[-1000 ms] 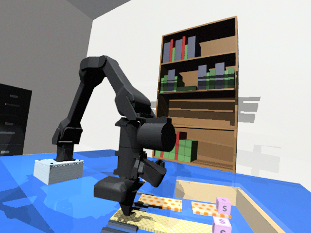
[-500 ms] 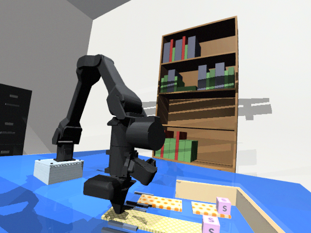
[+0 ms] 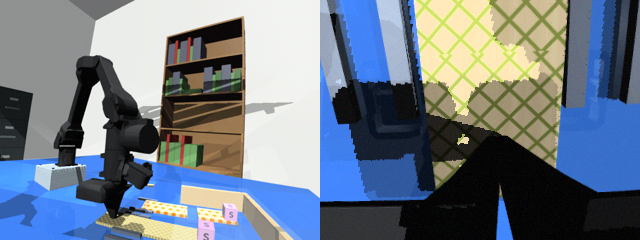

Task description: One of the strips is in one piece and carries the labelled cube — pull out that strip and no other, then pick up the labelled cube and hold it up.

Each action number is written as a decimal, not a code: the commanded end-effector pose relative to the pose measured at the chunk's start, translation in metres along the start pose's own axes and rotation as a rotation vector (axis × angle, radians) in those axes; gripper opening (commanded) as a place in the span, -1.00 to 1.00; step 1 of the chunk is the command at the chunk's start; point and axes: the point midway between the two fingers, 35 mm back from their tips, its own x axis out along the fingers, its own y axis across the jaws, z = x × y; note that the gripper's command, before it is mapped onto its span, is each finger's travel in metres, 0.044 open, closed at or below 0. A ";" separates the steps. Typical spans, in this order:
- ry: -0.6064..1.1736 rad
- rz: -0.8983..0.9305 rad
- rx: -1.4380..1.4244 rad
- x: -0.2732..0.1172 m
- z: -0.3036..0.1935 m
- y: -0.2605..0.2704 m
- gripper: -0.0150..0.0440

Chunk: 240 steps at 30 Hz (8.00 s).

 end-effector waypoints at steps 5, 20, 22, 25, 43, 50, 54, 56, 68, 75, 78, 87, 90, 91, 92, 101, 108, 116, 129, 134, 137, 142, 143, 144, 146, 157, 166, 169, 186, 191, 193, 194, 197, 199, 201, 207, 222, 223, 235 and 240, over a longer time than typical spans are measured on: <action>0.031 0.006 0.004 0.005 -0.021 0.001 -0.49; 0.033 0.006 0.004 0.005 -0.044 0.000 -0.49; 0.033 0.006 0.004 0.005 -0.047 0.000 -0.49; 0.034 0.006 0.004 0.005 -0.051 0.000 -0.49; 0.036 0.006 0.004 0.004 -0.077 -0.001 -0.49; 0.037 0.006 0.004 0.004 -0.087 -0.002 -0.49; 0.038 0.006 0.004 0.004 -0.093 -0.002 -0.49; 0.038 0.005 0.004 0.004 -0.095 -0.002 -0.49; 0.040 0.005 0.004 0.004 -0.112 -0.003 -0.49; 0.040 0.005 0.004 0.003 -0.116 -0.003 -0.49; 0.040 0.005 0.004 0.003 -0.116 -0.003 -0.49; 0.040 0.005 0.004 0.003 -0.116 -0.003 -0.49; 0.040 0.005 0.004 0.003 -0.116 -0.003 -0.49; 0.040 0.005 0.004 0.003 -0.116 -0.003 -0.49; 0.040 0.005 0.004 0.003 -0.116 -0.003 -0.49; 0.040 0.005 0.004 0.003 -0.116 -0.003 -0.49; 0.014 -0.002 0.002 -0.010 -0.105 -0.007 -0.49; 0.039 0.005 0.004 -0.044 -0.104 -0.007 -0.49; 0.034 0.006 -0.013 -0.044 -0.054 -0.004 0.67; 0.032 0.006 -0.013 -0.046 -0.038 -0.004 1.00; 0.031 0.006 -0.013 -0.047 -0.027 -0.004 1.00; 0.030 0.006 -0.013 -0.048 -0.011 -0.004 1.00; 0.029 0.006 -0.014 -0.049 -0.007 -0.004 1.00; 0.029 0.006 -0.014 -0.049 -0.004 -0.004 1.00; 0.028 0.006 -0.014 -0.050 0.003 -0.004 1.00; 0.025 0.006 -0.014 -0.054 0.040 -0.005 1.00; 0.022 0.006 -0.014 -0.058 0.070 -0.006 1.00; 0.021 0.006 -0.014 -0.059 0.080 -0.006 1.00; 0.019 0.006 -0.014 -0.048 0.100 -0.005 0.36; 0.019 0.006 -0.014 -0.040 0.100 -0.005 0.36; 0.019 0.006 -0.014 -0.037 0.100 -0.005 0.36; 0.019 0.006 -0.014 -0.035 0.100 -0.005 0.36; 0.019 0.006 -0.014 -0.030 0.100 -0.005 0.36; 0.019 0.006 -0.014 -0.027 0.100 -0.005 0.36; 0.019 0.006 -0.014 -0.024 0.100 -0.005 0.36; 0.019 0.006 -0.014 -0.014 0.099 -0.005 0.36; 0.017 0.001 -0.016 -0.009 0.100 -0.006 0.00; 0.017 0.001 -0.016 -0.009 0.100 -0.006 -0.02; 0.018 0.002 -0.016 -0.016 0.092 -0.003 -0.49; 0.020 0.004 -0.015 -0.031 0.075 0.004 -0.49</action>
